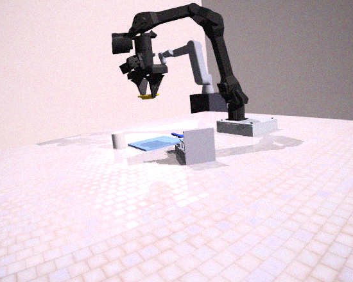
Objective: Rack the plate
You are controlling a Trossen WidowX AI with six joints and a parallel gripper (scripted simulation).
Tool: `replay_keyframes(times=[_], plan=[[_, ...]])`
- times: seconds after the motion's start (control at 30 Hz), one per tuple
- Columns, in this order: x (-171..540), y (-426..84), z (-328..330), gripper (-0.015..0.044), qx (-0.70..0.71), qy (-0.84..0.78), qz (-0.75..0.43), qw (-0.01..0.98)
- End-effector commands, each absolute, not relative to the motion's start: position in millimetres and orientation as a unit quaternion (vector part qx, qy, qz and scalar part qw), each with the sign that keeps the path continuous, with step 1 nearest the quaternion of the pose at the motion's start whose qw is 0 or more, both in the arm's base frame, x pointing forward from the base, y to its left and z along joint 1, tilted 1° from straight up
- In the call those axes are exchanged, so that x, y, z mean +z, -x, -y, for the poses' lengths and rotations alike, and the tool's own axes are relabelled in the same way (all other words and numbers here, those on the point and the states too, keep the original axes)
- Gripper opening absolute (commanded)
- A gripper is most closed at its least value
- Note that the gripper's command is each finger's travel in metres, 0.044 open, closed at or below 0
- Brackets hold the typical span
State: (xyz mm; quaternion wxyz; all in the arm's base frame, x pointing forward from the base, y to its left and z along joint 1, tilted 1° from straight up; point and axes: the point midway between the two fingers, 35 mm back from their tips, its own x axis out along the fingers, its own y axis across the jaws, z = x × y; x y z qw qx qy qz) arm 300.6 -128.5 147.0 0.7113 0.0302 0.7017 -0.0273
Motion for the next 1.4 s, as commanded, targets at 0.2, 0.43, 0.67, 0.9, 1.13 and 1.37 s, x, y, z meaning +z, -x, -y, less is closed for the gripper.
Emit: replay_keyframes(times=[0.2, 0.43, 0.67, 0.9, 1.13, 1.37], plan=[[174.8, -300.1, 126.2, 0.0000, -0.029, -0.030, -0.701, 0.712], [176.2, -291.5, 43.8, 0.0000, -0.101, -0.108, -0.694, 0.705], [174.4, -267.2, -17.9, 0.0000, -0.162, -0.174, -0.683, 0.690], [174.4, -267.2, -17.9, 0.0000, -0.162, -0.174, -0.683, 0.690], [161.9, -270.6, -20.7, 0.0000, -0.116, -0.171, -0.698, 0.686], [138.9, -276.6, -26.0, 0.0000, -0.019, -0.166, -0.713, 0.681]])
